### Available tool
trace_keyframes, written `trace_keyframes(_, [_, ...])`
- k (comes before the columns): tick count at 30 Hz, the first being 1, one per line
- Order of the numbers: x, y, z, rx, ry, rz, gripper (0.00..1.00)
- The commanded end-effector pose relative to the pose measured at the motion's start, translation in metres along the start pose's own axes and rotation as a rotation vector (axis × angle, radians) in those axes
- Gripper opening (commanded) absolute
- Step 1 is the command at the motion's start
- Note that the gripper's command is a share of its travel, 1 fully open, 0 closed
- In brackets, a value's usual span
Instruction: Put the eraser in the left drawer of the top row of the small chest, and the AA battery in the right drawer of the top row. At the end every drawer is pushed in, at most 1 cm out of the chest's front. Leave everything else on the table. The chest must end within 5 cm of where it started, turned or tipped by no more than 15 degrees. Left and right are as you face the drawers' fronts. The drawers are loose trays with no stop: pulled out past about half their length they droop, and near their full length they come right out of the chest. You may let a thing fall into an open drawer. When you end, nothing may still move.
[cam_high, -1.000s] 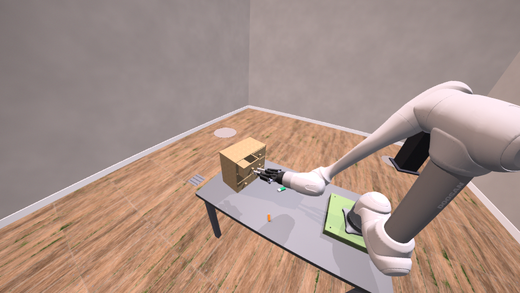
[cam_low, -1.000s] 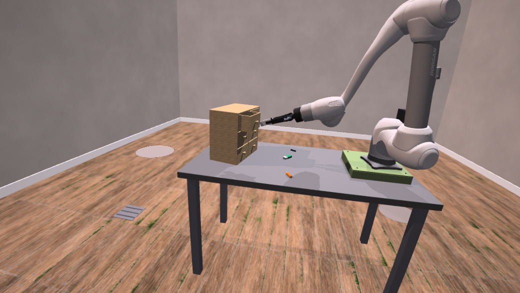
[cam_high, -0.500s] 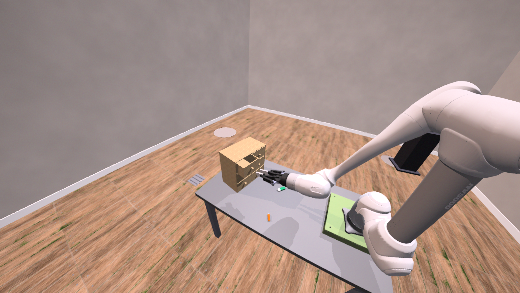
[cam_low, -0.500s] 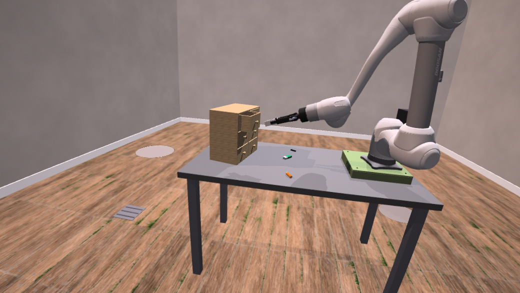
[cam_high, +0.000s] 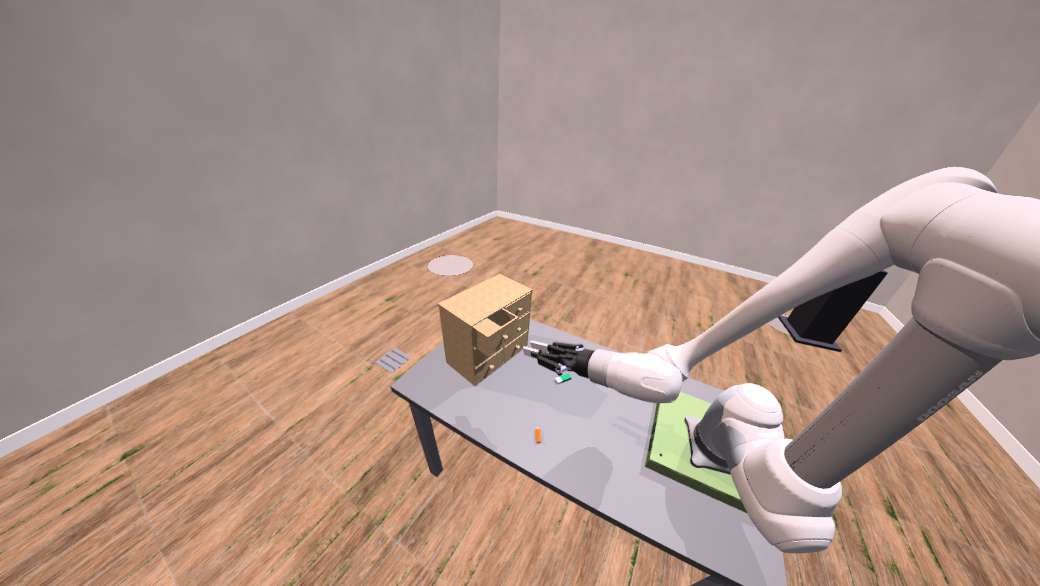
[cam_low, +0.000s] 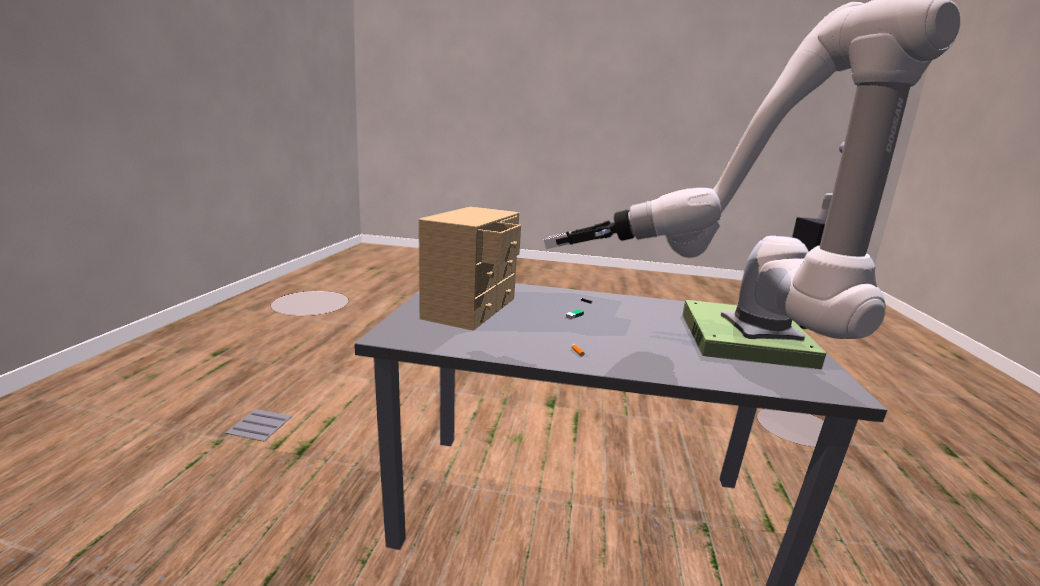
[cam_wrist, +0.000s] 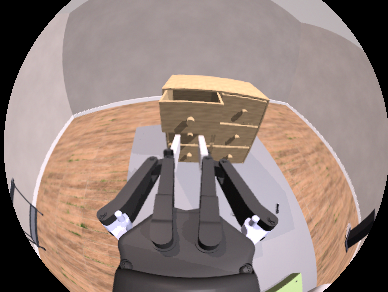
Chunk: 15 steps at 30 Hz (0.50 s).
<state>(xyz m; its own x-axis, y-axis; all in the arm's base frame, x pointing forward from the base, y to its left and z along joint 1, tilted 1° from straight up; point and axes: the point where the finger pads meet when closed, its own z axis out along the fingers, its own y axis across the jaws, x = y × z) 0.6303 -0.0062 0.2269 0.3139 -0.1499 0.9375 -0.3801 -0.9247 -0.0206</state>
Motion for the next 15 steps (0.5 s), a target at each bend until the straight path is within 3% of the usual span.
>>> trace_keyframes(1, [0.0001, 0.0000, -0.0002, 0.000, 0.000, 0.000, 0.20])
trace_keyframes(15, [0.0021, 0.0002, -0.0047, -0.001, -0.044, 0.000, 0.20])
